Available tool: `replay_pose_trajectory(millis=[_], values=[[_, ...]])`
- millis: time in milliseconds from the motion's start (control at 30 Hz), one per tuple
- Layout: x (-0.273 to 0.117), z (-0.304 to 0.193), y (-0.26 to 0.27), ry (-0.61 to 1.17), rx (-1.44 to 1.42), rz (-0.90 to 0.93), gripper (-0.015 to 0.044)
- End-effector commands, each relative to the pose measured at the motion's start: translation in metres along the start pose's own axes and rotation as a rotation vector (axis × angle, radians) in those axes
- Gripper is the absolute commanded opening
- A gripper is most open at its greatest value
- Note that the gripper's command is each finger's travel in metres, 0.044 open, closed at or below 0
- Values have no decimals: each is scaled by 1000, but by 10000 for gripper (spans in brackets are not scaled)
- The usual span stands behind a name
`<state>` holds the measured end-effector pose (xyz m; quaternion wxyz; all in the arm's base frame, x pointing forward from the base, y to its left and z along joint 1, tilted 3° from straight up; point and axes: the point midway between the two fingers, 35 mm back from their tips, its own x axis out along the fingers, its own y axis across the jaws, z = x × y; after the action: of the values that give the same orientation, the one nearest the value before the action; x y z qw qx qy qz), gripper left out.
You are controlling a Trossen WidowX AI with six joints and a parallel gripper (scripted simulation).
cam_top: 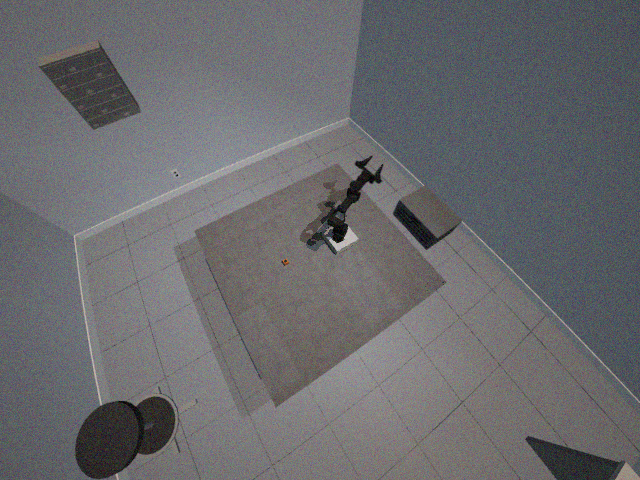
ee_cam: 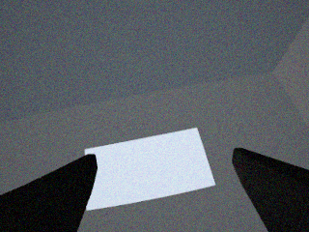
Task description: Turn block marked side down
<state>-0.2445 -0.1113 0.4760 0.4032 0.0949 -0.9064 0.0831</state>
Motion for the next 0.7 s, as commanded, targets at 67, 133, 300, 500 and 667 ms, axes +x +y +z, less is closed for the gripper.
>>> replay_pose_trajectory(millis=[67, 133, 300, 500, 667], values=[[1, 8, -18, -40, -26, -49, 440], [1, 18, -43, -87, -62, -119, 440], [-10, 36, -109, -175, -157, -318, 440], [-41, 49, -194, -235, -301, -601, 440], [-82, 46, -253, -237, -386, -828, 440]])
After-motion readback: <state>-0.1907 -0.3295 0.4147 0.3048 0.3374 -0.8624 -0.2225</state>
